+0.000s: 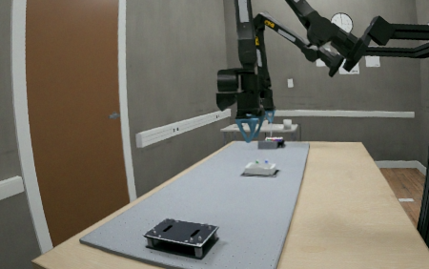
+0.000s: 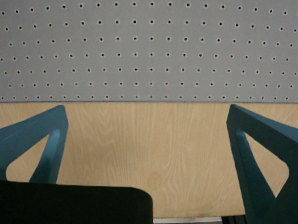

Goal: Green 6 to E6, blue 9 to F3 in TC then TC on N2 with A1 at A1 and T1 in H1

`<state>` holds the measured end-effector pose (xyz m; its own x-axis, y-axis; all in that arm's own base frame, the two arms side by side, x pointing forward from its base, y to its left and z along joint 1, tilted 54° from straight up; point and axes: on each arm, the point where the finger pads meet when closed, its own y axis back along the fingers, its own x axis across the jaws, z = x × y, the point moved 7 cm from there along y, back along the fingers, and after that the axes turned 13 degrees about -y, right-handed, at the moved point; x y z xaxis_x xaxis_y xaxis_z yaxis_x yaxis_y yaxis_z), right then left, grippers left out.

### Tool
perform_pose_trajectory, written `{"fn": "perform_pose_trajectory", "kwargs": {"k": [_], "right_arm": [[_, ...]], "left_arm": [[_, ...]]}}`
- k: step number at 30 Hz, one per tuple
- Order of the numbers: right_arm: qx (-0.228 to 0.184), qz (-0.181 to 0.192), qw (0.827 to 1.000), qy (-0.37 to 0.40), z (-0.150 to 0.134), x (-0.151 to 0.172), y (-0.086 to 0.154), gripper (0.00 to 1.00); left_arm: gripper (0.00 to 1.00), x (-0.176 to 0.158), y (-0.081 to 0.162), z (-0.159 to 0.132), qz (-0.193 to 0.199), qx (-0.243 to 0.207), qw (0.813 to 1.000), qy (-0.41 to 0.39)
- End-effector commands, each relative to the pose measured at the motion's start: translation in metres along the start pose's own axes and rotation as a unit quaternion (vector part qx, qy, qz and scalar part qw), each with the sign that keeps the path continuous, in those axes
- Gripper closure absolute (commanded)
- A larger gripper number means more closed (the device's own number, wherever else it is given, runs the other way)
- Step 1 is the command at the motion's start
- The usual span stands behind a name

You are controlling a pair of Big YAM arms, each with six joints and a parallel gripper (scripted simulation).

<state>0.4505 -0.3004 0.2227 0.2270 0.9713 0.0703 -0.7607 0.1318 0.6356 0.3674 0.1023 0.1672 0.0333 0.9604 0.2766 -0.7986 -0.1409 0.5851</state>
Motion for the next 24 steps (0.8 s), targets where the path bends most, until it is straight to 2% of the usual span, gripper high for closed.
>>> {"fn": "perform_pose_trajectory", "kwargs": {"k": [1, 24], "right_arm": [[0.020, 0.011, 1.000, -0.001, -0.0144, 0.0072, -0.0154, 0.93], [0.015, 0.009, 1.000, -0.002, -0.0105, 0.0075, -0.0149, 0.93]], "left_arm": [[0.00, -0.0002, 0.0005, 0.0000, 0.000, -0.001, 1.000, -0.002], [0.00, -0.0002, 0.0005, 0.0000, 0.000, -0.001, 1.000, -0.002]]}}
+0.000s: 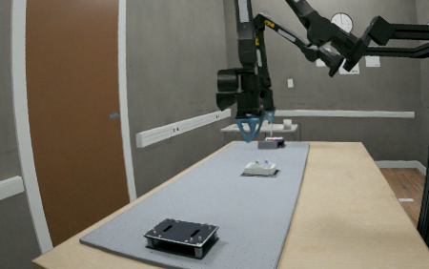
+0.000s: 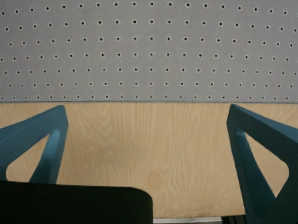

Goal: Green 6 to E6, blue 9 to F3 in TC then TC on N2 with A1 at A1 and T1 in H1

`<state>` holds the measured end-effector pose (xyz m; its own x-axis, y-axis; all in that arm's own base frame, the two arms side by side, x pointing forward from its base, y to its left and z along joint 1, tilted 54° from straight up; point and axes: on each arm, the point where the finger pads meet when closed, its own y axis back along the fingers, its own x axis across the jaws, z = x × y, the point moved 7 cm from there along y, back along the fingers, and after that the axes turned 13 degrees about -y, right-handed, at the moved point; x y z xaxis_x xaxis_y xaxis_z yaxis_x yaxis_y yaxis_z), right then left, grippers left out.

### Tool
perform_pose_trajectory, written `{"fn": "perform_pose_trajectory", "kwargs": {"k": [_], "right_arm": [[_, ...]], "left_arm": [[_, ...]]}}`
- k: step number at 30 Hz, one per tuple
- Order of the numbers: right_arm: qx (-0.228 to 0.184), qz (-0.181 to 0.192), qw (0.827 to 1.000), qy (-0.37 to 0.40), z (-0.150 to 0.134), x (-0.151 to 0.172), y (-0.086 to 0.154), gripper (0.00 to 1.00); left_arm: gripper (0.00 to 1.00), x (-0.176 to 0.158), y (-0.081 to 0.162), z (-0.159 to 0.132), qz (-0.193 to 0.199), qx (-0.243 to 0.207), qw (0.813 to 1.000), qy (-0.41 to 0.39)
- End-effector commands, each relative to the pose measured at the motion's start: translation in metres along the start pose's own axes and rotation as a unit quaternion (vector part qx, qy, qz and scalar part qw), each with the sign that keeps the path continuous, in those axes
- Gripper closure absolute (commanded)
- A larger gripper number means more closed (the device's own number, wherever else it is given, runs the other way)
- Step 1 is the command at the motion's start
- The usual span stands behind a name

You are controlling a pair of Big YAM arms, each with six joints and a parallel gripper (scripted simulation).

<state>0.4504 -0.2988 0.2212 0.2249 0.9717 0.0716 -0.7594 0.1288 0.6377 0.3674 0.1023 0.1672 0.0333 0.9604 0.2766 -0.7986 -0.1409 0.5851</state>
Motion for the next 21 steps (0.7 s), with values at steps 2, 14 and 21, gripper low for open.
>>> {"fn": "perform_pose_trajectory", "kwargs": {"k": [2, 14, 21], "right_arm": [[0.013, 0.008, 1.000, -0.003, -0.0087, 0.0060, -0.0143, 0.93], [0.011, 0.007, 1.000, -0.003, -0.0079, 0.0058, -0.0143, 0.93], [0.007, 0.006, 1.000, -0.003, -0.0036, 0.0052, -0.0150, 0.93]], "left_arm": [[0.00, -0.0002, 0.0005, 0.0000, 0.000, -0.001, 1.000, -0.002], [0.00, -0.0002, 0.0005, 0.0000, 0.000, -0.001, 1.000, -0.002], [0.00, -0.0002, 0.0005, 0.0000, 0.000, -0.001, 1.000, -0.002]]}}
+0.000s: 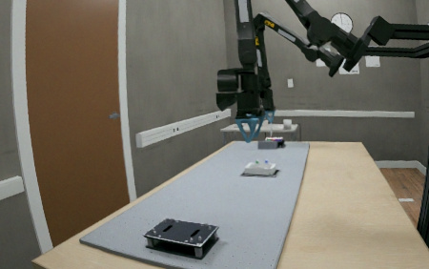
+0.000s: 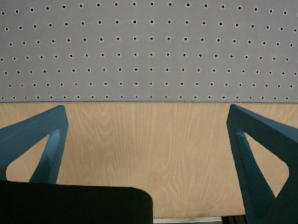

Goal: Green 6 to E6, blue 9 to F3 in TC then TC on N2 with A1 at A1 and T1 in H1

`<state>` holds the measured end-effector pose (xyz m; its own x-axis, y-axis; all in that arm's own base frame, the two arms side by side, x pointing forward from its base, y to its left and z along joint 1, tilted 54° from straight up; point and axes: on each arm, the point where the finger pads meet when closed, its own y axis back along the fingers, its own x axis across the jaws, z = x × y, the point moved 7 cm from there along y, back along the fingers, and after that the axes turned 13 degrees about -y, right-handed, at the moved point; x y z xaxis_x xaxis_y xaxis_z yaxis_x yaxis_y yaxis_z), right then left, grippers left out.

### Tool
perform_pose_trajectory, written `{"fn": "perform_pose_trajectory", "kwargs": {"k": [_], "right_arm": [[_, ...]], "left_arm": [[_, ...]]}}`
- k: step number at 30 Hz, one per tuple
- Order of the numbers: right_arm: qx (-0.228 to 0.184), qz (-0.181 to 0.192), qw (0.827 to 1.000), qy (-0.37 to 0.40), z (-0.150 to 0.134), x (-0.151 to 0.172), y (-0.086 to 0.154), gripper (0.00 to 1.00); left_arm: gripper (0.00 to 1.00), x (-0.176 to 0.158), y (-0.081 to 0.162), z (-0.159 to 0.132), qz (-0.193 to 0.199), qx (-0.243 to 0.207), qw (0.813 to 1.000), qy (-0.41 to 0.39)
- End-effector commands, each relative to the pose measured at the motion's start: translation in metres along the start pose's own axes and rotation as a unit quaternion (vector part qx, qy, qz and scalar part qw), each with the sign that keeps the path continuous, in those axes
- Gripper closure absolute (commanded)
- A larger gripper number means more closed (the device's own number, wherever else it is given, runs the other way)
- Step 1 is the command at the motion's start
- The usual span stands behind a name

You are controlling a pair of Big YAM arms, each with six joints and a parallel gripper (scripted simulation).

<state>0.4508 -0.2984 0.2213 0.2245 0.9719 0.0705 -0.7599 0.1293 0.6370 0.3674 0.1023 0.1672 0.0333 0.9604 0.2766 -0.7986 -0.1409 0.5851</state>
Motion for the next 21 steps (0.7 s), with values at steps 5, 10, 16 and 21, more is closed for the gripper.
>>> {"fn": "perform_pose_trajectory", "kwargs": {"k": [5, 10, 16, 21], "right_arm": [[0.005, 0.006, 1.000, -0.003, -0.0014, 0.0043, -0.0155, 0.93], [0.003, 0.005, 1.000, -0.002, 0.0005, 0.0039, -0.0163, 0.93], [0.004, 0.005, 1.000, -0.002, 0.0005, 0.0037, -0.0178, 0.93], [0.004, 0.005, 1.000, -0.002, 0.0007, 0.0036, -0.0192, 0.93]], "left_arm": [[0.00, -0.0002, 0.0005, 0.0000, 0.000, -0.001, 1.000, -0.002], [0.00, -0.0002, 0.0005, 0.0000, 0.000, -0.001, 1.000, -0.002], [0.00, -0.0002, 0.0005, 0.0000, 0.000, -0.001, 1.000, -0.002], [0.00, -0.0002, 0.0005, 0.0000, 0.000, -0.001, 1.000, -0.002]]}}
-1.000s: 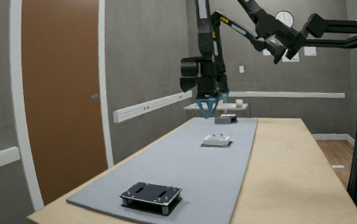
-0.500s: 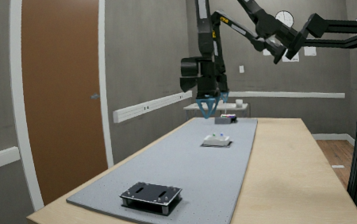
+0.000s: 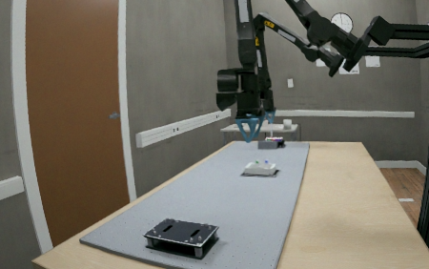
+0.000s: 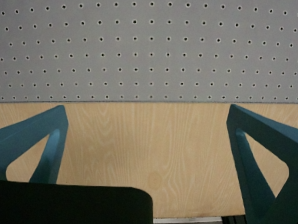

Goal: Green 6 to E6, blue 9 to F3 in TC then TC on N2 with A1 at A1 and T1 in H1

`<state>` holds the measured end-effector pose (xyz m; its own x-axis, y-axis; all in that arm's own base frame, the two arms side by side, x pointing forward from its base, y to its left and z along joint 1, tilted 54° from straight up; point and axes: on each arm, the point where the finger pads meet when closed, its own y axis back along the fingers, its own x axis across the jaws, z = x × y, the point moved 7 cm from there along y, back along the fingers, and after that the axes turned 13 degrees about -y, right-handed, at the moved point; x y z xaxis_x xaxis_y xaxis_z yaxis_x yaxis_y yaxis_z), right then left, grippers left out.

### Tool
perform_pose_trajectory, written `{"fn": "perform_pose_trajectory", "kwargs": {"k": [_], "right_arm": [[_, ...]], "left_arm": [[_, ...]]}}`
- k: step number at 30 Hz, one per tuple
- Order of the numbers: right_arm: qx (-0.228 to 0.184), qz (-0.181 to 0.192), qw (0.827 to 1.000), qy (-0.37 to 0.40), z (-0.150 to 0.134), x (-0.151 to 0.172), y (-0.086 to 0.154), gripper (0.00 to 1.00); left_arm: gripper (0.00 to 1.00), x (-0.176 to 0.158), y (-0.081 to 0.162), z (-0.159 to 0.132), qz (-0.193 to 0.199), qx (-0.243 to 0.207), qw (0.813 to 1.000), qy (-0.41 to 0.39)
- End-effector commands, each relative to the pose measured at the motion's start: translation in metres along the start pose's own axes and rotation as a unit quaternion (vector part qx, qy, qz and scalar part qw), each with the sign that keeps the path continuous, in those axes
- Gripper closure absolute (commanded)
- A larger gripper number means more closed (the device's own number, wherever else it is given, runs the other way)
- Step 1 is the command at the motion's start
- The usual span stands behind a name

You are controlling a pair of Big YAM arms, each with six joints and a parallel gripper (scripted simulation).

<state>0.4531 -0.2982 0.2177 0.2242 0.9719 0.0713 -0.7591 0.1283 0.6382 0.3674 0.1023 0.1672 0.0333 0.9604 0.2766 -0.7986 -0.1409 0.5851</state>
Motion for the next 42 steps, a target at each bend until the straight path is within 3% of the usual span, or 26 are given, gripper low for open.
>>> {"fn": "perform_pose_trajectory", "kwargs": {"k": [1, 42], "right_arm": [[0.003, 0.005, 1.000, -0.002, 0.0022, 0.0031, -0.0152, 0.93], [0.003, 0.005, 1.000, -0.002, 0.0038, 0.0028, -0.0248, 0.93]], "left_arm": [[0.00, -0.0002, 0.0005, 0.0000, 0.000, -0.001, 1.000, -0.002], [0.00, -0.0002, 0.0005, 0.0000, 0.000, -0.001, 1.000, -0.002]]}}
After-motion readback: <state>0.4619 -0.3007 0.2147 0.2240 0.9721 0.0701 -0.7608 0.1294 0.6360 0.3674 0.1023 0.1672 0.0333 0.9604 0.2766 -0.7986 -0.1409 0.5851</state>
